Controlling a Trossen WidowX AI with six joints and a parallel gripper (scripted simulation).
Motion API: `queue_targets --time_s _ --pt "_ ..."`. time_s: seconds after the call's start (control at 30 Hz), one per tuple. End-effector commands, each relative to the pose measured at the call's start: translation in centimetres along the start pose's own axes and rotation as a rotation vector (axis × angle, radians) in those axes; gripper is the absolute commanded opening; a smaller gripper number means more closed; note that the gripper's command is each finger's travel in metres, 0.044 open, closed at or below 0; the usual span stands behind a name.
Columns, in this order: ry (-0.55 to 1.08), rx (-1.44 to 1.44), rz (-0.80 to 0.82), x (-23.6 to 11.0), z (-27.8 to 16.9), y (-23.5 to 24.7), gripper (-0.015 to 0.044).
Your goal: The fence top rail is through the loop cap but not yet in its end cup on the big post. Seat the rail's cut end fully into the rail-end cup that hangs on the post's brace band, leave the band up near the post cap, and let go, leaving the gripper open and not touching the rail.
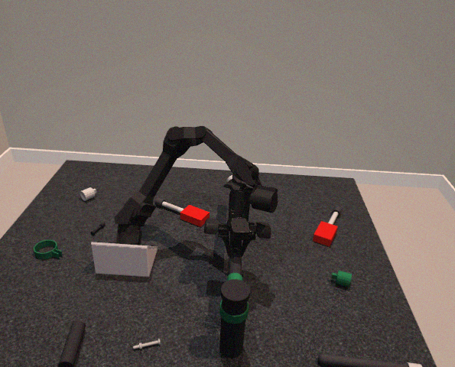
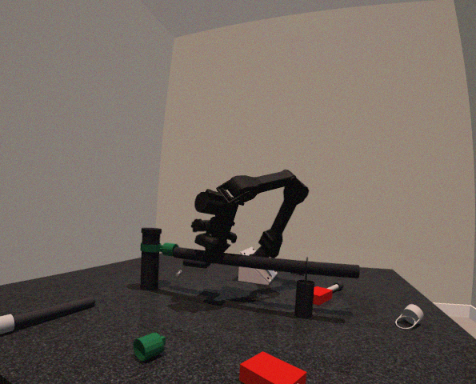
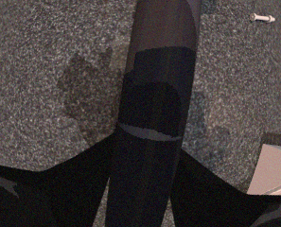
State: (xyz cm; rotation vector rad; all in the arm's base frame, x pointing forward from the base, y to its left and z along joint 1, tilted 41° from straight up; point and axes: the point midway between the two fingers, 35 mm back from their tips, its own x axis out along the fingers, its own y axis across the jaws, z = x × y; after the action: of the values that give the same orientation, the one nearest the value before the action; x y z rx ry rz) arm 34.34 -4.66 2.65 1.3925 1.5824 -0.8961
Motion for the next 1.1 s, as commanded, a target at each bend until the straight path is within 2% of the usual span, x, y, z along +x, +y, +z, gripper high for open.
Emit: queue_targets --time_s 0.0,1.07 --pt "-0.014 0.001 0.007 -0.23 0.60 0.00 0.0000" --pt "-0.004 0.001 0.000 -0.08 0.14 -0.02 0.0000"
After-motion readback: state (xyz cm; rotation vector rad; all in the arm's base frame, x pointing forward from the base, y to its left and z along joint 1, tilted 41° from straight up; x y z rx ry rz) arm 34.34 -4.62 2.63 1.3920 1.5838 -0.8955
